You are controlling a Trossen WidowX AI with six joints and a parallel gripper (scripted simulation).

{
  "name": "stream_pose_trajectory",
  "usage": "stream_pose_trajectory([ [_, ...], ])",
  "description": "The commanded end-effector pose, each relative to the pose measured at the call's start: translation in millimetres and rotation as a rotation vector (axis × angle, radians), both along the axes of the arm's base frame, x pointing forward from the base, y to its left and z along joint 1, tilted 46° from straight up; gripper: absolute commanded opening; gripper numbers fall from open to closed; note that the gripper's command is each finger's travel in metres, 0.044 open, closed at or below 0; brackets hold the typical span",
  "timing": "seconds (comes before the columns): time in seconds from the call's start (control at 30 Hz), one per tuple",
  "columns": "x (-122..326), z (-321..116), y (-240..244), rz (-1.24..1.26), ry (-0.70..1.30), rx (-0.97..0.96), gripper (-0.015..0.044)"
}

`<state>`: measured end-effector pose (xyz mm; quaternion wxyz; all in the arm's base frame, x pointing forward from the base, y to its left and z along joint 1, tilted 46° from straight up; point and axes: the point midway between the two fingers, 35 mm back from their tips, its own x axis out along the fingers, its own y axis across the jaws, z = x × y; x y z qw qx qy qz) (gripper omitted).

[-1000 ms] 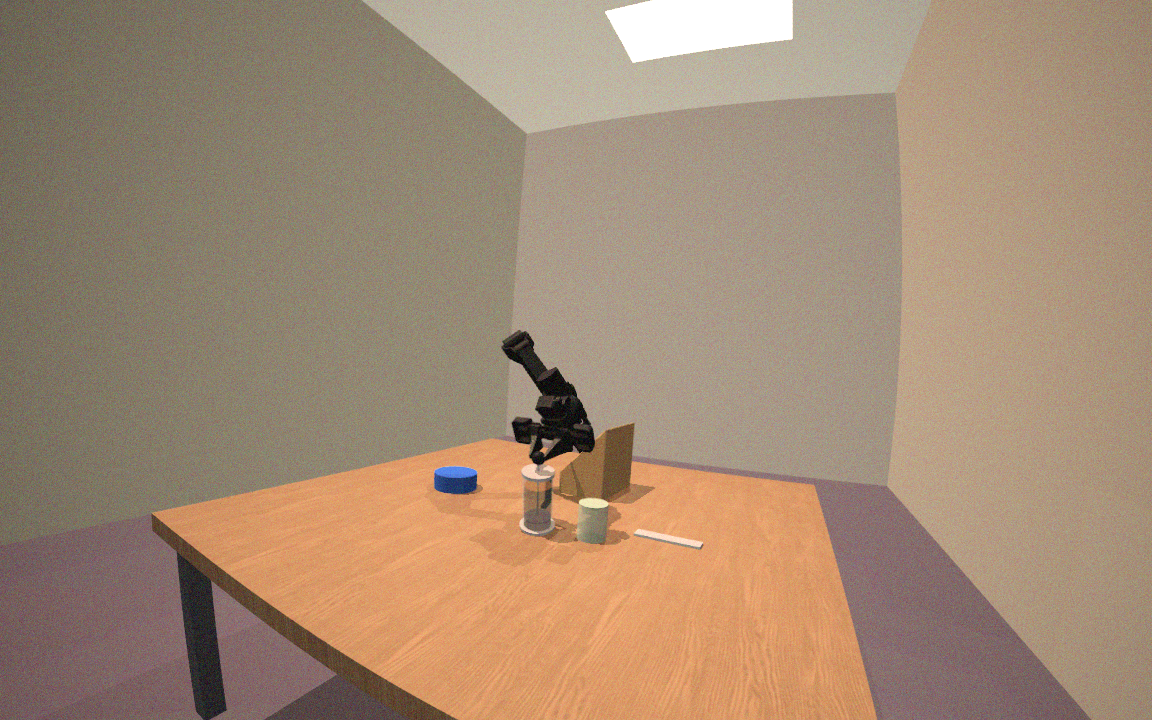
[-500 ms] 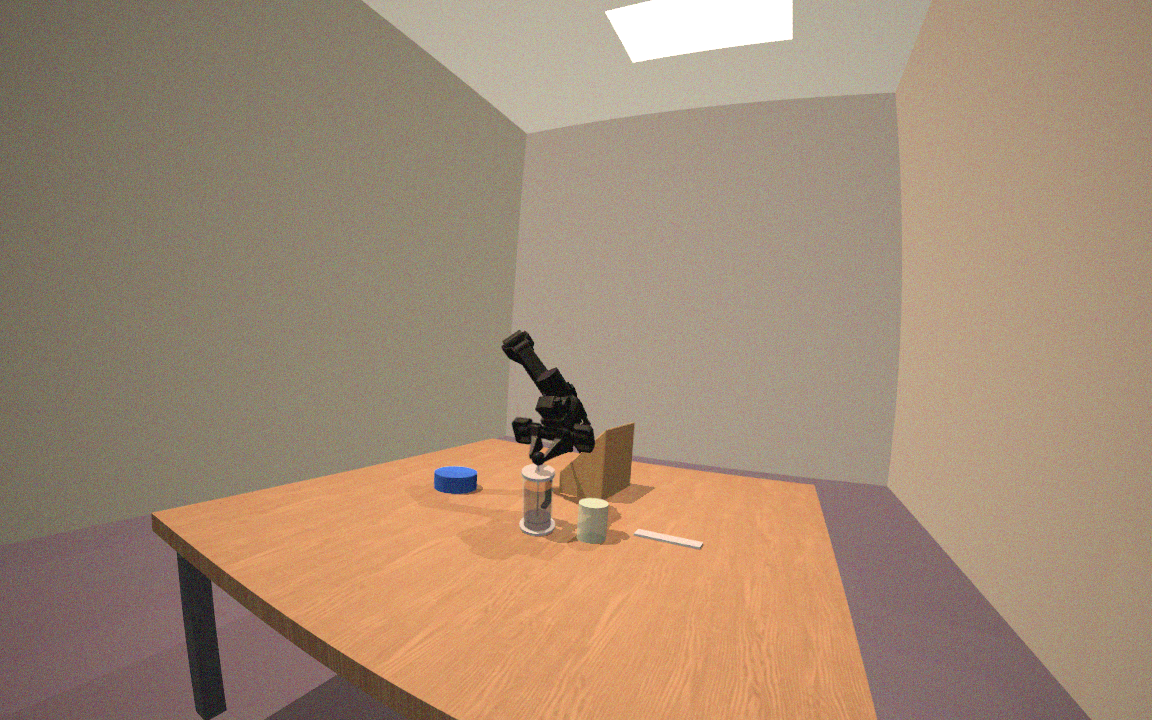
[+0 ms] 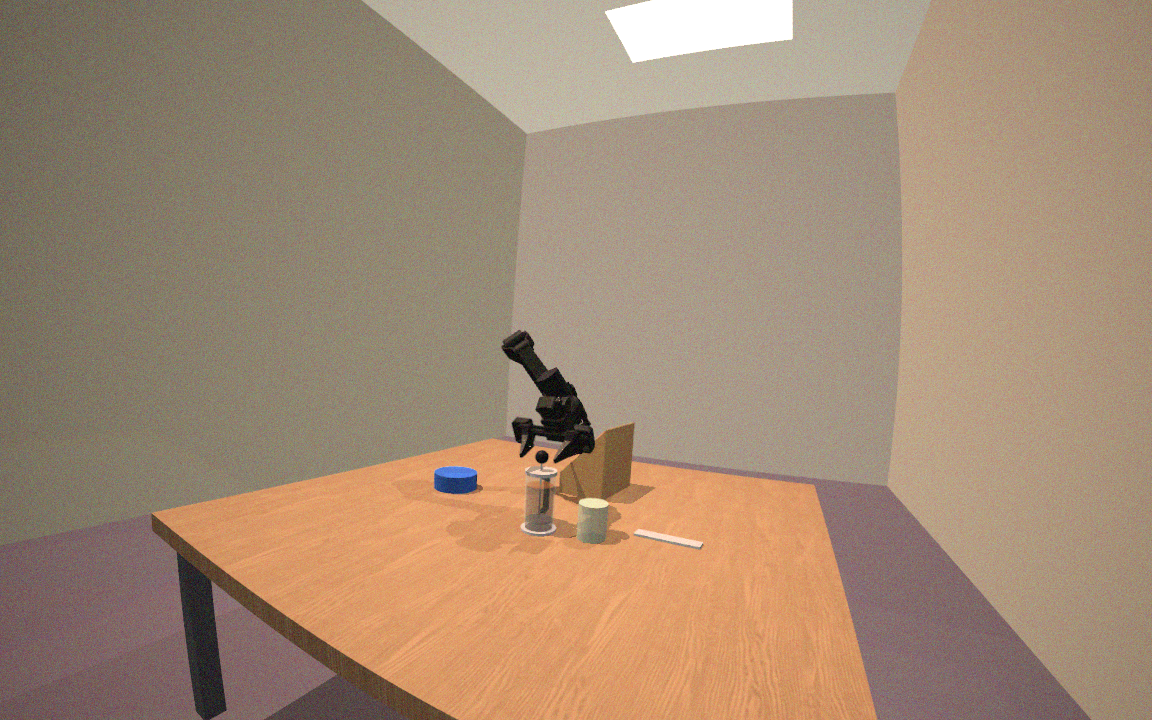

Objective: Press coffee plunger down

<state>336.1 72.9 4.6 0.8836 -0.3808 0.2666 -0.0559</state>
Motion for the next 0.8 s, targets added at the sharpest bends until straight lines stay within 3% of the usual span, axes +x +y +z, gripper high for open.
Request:
stream_pose_trajectory([
  [0.0,0.0,-0.4,0.5,0.002,0.001,0.005,0.044],
  [0.17,-2.6,8.4,10.4,0.0,0.008,0.008,0.044],
  [0.43,-29.3,62.0,47.4,-0.001,0.02,0.0,0.044],
  [0.77,-30.2,63.1,47.8,-0.001,0.019,0.0,0.044],
])
